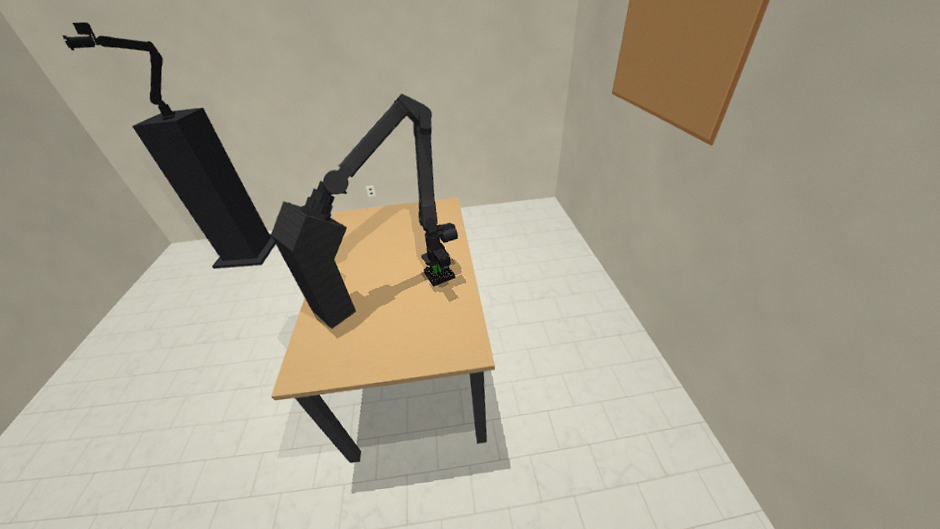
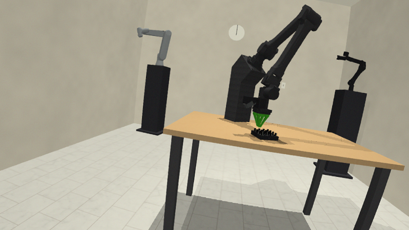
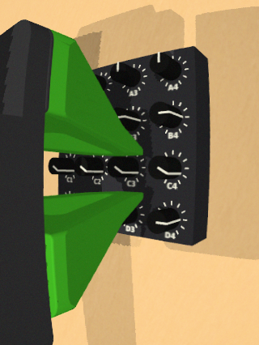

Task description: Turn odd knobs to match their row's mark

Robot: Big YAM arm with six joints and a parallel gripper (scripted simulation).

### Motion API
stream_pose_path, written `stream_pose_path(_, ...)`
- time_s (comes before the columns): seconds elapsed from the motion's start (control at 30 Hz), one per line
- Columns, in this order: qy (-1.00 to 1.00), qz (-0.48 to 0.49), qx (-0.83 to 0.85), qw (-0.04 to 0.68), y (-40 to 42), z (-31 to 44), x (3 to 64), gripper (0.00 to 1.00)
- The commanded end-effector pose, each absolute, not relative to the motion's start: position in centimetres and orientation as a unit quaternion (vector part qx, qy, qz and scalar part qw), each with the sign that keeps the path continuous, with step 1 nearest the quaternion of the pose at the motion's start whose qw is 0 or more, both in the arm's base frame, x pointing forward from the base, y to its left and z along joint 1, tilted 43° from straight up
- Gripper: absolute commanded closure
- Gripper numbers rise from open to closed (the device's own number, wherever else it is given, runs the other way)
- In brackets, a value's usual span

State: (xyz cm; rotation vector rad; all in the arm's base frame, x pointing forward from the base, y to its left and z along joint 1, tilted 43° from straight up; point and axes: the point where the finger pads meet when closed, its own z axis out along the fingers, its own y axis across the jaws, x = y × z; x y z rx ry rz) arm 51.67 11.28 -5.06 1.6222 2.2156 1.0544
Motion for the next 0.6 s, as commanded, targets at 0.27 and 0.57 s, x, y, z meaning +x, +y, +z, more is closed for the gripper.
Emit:
stream_pose_path(0.27,0.754,0.344,0.552,0.092,10.2,-4.9,49.8,0.82)
stream_pose_path(0.57,0.752,0.348,0.551,0.096,10.1,-4.6,50.2,0.82)
